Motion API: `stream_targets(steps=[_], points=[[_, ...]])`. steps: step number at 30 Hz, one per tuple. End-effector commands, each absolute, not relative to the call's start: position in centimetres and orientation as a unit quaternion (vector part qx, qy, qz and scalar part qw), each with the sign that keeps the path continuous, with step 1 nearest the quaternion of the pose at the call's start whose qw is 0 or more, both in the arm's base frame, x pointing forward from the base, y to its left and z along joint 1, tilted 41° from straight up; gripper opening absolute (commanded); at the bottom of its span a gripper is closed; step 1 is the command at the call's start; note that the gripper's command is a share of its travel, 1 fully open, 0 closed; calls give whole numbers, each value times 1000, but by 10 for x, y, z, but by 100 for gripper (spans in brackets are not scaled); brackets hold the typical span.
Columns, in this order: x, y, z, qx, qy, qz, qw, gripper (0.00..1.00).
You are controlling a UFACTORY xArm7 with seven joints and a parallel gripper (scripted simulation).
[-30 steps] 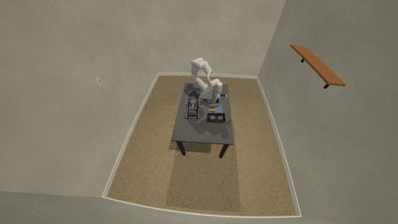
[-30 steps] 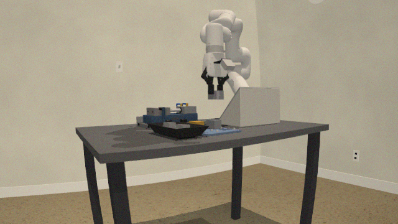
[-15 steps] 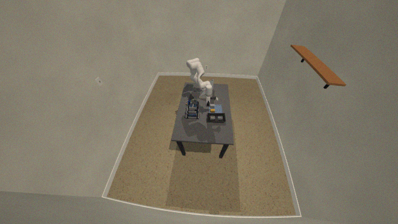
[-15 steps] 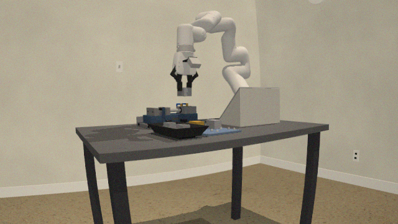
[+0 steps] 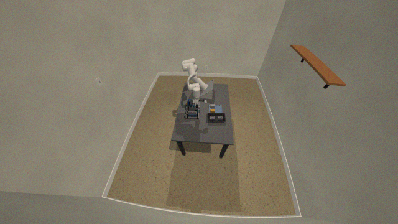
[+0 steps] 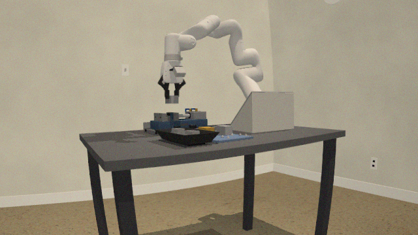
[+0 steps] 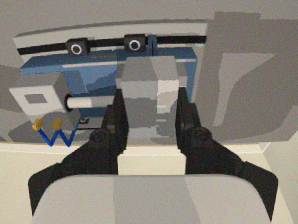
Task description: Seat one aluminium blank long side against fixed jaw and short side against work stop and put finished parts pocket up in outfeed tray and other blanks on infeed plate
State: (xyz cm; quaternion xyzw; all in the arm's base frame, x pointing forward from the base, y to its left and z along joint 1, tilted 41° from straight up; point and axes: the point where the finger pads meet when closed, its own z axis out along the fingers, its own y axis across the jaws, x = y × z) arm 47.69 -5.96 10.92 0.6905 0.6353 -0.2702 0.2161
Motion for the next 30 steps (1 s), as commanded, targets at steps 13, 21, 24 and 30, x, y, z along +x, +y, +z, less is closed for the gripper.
stream_targets(steps=[13, 21, 24, 30], points=[[473, -122, 147, 694, 631, -275, 210, 0], [473, -122, 147, 694, 631, -275, 210, 0], [474, -123, 147, 694, 631, -275, 210, 0], [474, -123, 147, 694, 631, -275, 210, 0]])
